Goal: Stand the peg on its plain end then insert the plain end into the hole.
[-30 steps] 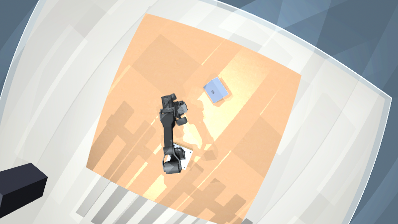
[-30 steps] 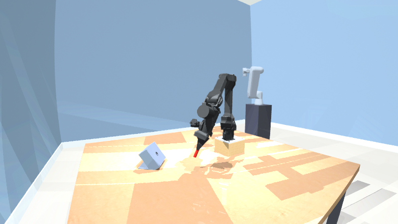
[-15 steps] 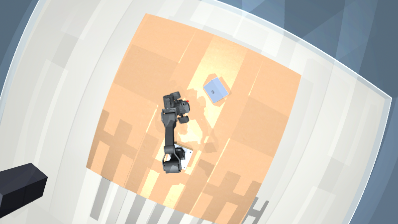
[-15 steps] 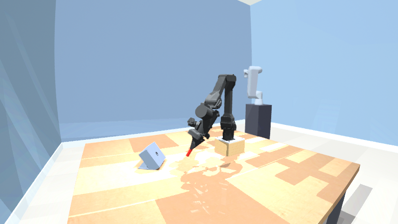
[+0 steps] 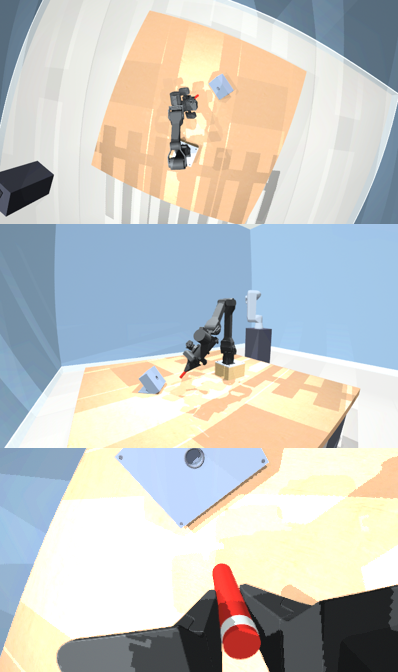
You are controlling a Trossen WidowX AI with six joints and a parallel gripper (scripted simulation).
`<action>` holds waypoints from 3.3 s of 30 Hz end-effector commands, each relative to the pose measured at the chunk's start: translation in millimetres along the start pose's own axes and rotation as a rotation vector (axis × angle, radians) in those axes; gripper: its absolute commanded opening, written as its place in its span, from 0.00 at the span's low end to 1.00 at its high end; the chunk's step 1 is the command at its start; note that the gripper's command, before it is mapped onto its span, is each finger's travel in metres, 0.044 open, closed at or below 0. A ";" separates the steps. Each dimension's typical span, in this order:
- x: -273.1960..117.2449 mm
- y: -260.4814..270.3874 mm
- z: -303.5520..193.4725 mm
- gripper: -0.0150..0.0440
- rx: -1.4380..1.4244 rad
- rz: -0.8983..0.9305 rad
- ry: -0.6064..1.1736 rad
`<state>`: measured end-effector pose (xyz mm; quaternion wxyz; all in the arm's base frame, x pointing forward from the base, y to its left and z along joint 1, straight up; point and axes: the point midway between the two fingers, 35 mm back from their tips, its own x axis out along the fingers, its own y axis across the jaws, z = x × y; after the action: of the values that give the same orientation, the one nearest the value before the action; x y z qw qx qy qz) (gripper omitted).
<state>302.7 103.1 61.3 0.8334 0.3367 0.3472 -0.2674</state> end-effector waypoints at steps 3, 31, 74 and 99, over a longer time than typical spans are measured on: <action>4.7 -1.9 7.8 0.25 0.050 0.009 -0.053; 22.4 0.3 41.1 0.25 0.231 0.070 -0.229; 68.8 -0.7 69.5 0.25 0.296 0.095 -0.305; 87.4 -2.9 74.8 0.25 0.301 0.089 -0.308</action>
<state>385.3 27.1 33.9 0.8280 0.4282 0.1563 -0.3267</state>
